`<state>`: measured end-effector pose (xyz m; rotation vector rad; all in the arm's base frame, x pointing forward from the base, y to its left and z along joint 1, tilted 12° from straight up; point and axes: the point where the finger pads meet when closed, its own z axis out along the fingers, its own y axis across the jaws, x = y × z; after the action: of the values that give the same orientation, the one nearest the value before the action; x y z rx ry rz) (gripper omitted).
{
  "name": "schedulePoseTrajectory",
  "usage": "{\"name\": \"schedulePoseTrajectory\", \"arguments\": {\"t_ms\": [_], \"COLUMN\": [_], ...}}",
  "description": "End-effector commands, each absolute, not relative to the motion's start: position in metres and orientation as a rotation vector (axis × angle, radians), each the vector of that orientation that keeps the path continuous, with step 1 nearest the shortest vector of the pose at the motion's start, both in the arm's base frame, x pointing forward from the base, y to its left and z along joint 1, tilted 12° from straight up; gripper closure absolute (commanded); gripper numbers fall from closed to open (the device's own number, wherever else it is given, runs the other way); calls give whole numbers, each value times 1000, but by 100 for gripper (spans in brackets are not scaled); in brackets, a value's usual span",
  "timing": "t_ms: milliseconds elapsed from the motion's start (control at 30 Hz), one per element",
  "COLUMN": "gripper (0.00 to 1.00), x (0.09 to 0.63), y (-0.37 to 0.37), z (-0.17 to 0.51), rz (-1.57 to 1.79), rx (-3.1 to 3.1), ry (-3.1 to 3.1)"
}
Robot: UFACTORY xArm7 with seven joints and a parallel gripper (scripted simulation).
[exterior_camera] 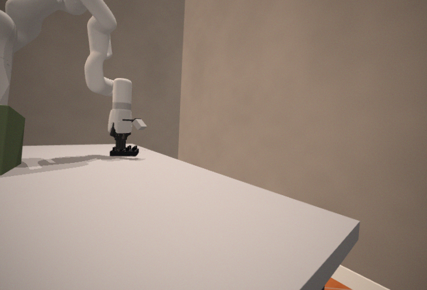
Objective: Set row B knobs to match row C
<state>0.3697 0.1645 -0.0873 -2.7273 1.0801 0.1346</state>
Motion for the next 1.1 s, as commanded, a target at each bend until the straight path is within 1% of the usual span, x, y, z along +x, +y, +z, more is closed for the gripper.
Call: {"name": "schedulePoseTrajectory", "arguments": {"t_ms": [0,367,1067], "gripper": [92,92,92], "x": [371,371,371], "y": [164,164,164], "z": [-86,-86,-86], "rz": [149,190,240], "rx": [-2678,-2483,-2134], "ry": [1223,1609,2085]}}
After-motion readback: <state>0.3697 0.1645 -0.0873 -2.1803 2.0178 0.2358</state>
